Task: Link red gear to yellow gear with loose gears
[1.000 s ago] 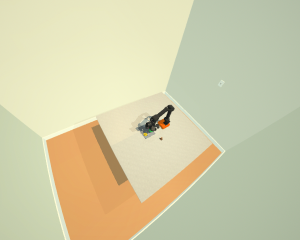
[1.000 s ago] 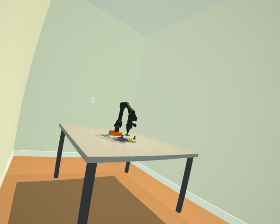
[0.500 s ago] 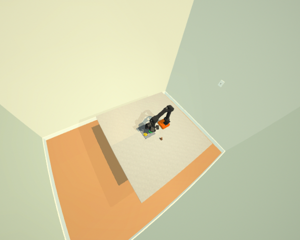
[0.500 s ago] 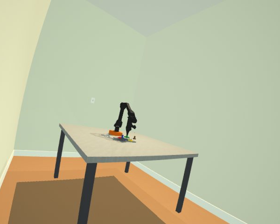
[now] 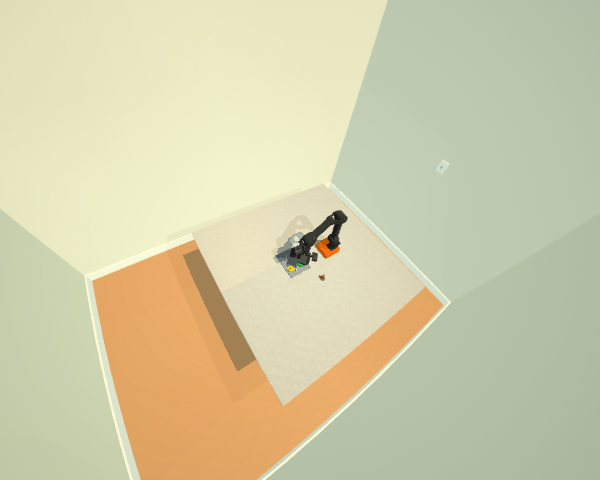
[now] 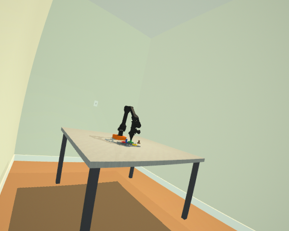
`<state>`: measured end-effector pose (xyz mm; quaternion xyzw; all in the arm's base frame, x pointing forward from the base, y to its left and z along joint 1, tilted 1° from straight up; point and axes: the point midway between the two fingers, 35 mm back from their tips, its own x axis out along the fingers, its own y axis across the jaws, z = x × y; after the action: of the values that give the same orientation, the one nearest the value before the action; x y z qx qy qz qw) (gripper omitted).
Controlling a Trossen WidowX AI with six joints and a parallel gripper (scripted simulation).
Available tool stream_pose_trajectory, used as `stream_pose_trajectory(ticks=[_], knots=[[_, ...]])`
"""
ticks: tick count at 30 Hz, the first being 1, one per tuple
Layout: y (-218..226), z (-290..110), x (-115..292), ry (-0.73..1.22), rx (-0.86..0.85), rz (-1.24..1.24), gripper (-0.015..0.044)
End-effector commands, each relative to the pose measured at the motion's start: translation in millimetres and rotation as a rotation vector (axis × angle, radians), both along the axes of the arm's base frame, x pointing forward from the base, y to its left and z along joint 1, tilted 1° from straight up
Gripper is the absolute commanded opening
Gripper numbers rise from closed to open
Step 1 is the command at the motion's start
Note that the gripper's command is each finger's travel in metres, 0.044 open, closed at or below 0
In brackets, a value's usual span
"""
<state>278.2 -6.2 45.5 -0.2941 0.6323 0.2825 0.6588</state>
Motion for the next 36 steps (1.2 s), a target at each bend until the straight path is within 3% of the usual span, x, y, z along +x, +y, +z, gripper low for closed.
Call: stream_pose_trajectory(ticks=[1,19,36], knots=[[0.2,-1.4,-0.3,0.002,0.001,0.019,0.0000],[0.3,-5.1,-1.1,0.002,-0.010,0.295,0.0000],[1.2,-6.5,-1.0,0.002,-0.001,0.082,0.0000]])
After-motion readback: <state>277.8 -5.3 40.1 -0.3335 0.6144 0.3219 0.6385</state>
